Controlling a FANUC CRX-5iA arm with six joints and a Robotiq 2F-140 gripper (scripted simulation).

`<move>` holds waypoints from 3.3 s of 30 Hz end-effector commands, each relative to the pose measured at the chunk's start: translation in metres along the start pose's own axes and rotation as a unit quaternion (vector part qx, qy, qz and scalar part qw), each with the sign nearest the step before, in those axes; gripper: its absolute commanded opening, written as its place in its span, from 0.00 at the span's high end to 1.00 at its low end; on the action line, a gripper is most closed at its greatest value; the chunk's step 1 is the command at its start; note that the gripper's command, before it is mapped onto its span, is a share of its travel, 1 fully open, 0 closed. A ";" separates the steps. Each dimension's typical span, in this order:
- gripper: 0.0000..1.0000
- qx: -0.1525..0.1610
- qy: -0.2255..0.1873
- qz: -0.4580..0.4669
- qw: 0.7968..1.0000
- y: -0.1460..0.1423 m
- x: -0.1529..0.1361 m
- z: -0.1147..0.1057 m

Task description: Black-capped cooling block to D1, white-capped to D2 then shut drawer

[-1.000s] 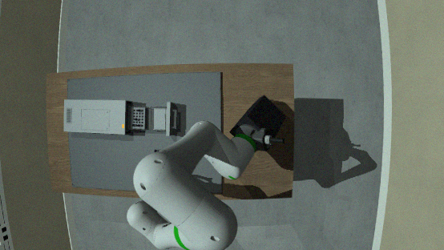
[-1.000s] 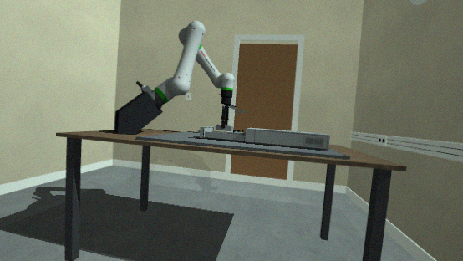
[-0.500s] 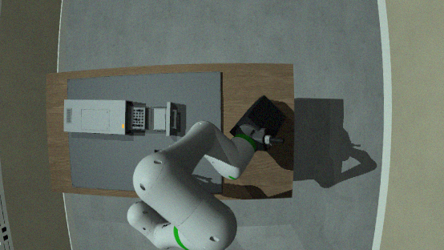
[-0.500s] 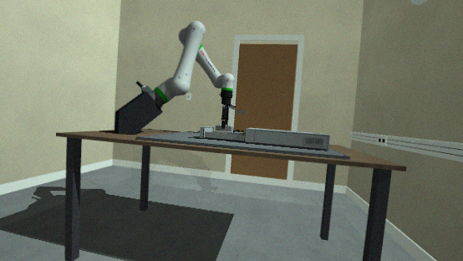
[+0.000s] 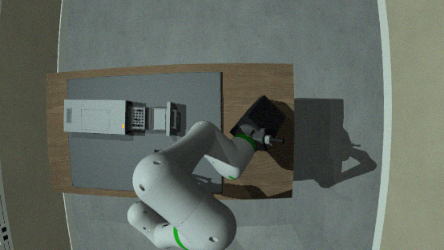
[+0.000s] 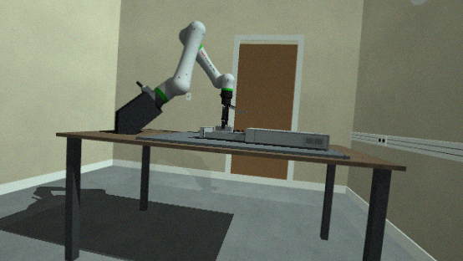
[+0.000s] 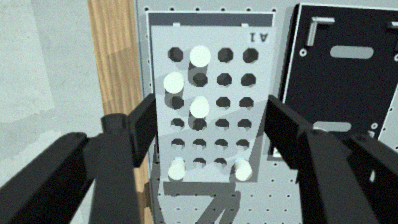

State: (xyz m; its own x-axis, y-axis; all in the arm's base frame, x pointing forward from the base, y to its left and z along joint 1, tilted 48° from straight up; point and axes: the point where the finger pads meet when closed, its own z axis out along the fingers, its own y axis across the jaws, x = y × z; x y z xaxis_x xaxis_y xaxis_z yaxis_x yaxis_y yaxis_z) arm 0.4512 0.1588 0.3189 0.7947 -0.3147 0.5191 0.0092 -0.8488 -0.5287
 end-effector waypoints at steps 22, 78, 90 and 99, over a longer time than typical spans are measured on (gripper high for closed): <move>0.90 0.000 0.001 0.000 1.000 0.000 0.001 0.003; 0.90 0.000 0.001 0.000 1.000 0.000 0.001 0.011; 0.90 0.000 0.001 0.000 1.000 0.000 0.001 0.013; 0.90 0.000 0.001 0.000 1.000 0.000 0.001 0.014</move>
State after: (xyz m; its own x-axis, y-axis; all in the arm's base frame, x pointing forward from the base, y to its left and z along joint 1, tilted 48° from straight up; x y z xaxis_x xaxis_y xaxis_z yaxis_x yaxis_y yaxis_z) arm 0.4601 0.1651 0.3091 0.7947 -0.3147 0.5191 0.0092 -0.8488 -0.5287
